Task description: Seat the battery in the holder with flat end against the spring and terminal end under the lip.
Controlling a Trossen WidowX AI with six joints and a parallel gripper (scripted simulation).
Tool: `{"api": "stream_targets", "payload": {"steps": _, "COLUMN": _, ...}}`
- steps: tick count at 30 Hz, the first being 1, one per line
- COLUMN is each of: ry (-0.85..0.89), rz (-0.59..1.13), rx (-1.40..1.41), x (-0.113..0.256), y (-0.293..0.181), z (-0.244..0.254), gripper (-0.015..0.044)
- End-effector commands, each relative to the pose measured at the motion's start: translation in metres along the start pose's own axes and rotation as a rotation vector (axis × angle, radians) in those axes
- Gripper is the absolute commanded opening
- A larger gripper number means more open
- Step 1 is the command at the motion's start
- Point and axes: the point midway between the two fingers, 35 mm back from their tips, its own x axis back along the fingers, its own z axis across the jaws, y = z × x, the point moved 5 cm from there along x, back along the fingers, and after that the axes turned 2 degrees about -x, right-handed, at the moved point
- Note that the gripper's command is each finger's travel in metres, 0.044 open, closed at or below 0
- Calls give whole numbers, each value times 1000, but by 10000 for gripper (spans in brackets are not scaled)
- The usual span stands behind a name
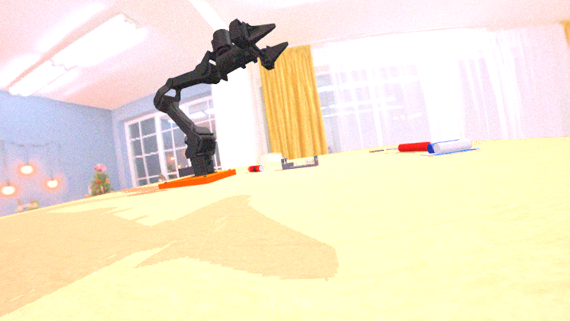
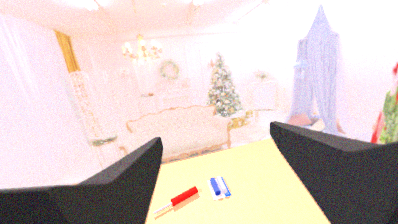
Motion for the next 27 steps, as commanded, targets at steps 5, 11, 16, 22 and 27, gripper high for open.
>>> {"api": "stream_targets", "payload": {"steps": 5, "ry": 67, "rz": 415, "rx": -204, "x": -6, "y": -71, "z": 31, "gripper": 269}}
{"api": "stream_targets", "payload": {"steps": 11, "ry": 32, "rz": 858, "rx": -345, "x": 19, "y": -137, "z": 60, "gripper": 222}}
{"api": "stream_targets", "payload": {"steps": 16, "ry": -80, "rz": 1197, "rx": -389, "x": 55, "y": -175, "z": 74, "gripper": 222}}
{"api": "stream_targets", "payload": {"steps": 22, "ry": -317, "rz": 1556, "rx": -347, "x": 107, "y": -200, "z": 79, "gripper": 222}}
{"api": "stream_targets", "payload": {"steps": 27, "ry": -370, "rz": 1611, "rx": -328, "x": 117, "y": -202, "z": 79, "gripper": 222}}
